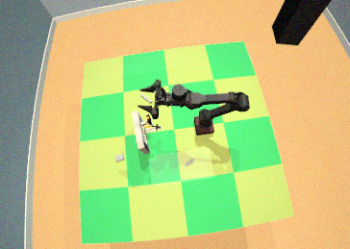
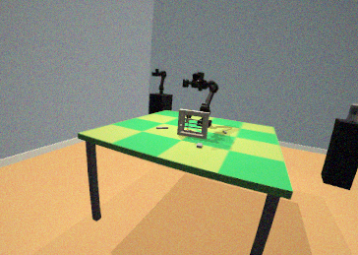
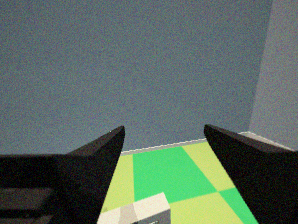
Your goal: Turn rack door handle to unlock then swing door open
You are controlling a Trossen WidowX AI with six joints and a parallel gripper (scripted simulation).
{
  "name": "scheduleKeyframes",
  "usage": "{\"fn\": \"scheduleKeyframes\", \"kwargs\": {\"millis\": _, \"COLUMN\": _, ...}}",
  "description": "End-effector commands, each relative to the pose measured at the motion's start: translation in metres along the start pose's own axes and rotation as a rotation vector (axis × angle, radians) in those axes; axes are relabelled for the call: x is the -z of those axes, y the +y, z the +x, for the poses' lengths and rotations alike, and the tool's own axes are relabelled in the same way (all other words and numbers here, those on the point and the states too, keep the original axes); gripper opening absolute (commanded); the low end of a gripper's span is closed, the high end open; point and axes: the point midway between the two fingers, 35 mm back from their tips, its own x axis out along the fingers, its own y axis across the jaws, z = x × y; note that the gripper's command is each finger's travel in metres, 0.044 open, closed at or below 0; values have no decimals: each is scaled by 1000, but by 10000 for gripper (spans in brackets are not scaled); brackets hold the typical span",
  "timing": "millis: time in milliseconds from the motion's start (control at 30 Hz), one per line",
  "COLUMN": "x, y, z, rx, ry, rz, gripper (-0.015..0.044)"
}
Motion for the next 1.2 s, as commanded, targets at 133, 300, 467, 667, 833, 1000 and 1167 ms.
{"fn": "scheduleKeyframes", "kwargs": {"millis": 133, "x": 9, "y": 1, "z": 11, "rx": -2, "ry": 88, "rz": -14, "gripper": 298}}
{"fn": "scheduleKeyframes", "kwargs": {"millis": 300, "x": 23, "y": 3, "z": 23, "rx": -7, "ry": 214, "rz": -36, "gripper": 298}}
{"fn": "scheduleKeyframes", "kwargs": {"millis": 467, "x": 38, "y": 5, "z": 34, "rx": -14, "ry": 340, "rz": -57, "gripper": 298}}
{"fn": "scheduleKeyframes", "kwargs": {"millis": 667, "x": 56, "y": 7, "z": 42, "rx": -25, "ry": 492, "rz": -83, "gripper": 298}}
{"fn": "scheduleKeyframes", "kwargs": {"millis": 833, "x": 70, "y": 8, "z": 47, "rx": -36, "ry": 618, "rz": -104, "gripper": 298}}
{"fn": "scheduleKeyframes", "kwargs": {"millis": 1000, "x": 84, "y": 10, "z": 48, "rx": -50, "ry": 744, "rz": -125, "gripper": 298}}
{"fn": "scheduleKeyframes", "kwargs": {"millis": 1167, "x": 98, "y": 11, "z": 48, "rx": -66, "ry": 870, "rz": -146, "gripper": 298}}
